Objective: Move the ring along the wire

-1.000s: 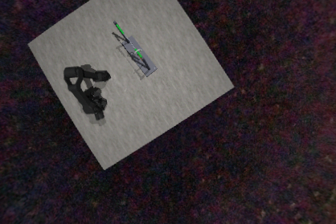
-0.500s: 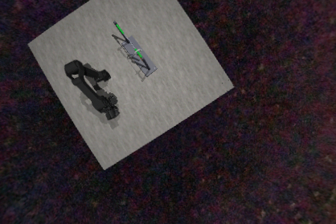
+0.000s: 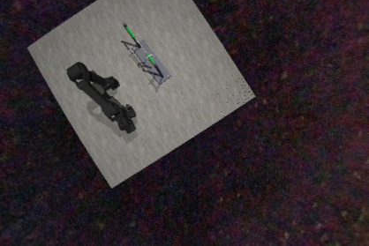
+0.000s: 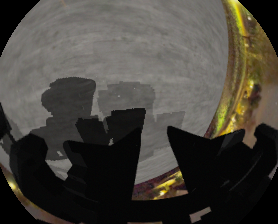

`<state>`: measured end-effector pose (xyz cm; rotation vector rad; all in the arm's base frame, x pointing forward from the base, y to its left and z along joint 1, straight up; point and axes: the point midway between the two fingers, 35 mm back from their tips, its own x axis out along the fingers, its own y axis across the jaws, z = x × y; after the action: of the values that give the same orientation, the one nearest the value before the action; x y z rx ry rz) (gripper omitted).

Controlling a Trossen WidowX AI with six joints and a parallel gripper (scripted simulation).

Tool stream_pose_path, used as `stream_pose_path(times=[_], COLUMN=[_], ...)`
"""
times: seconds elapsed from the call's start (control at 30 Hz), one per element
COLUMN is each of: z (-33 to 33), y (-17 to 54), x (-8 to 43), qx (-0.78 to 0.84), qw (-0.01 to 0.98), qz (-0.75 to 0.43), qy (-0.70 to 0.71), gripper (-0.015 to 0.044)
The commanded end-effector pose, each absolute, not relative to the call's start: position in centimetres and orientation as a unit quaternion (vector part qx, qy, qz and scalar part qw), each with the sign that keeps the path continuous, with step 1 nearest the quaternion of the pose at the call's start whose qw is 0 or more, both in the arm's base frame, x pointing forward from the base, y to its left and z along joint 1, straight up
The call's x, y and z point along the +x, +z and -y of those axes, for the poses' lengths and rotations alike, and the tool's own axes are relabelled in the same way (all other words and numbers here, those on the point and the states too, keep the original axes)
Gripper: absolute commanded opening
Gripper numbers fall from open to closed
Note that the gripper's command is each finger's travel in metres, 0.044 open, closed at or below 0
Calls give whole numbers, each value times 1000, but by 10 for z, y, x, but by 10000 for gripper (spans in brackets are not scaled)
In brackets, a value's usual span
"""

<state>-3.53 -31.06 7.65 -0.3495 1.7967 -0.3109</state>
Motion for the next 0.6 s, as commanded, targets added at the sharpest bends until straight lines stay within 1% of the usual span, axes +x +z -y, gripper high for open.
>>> stream_pose_path(times=[0.0, 0.2, 0.47, 0.57], z=[321, 325, 327, 328], y=[87, 79, 67, 63], x=[-28, -9, 40, 65], qx=[-171, -179, -187, -183], qw=[602, 638, 722, 763], qz=[-764, -727, -625, -565], qy=[-154, -183, -231, -256], gripper=[160, 160, 160, 160])
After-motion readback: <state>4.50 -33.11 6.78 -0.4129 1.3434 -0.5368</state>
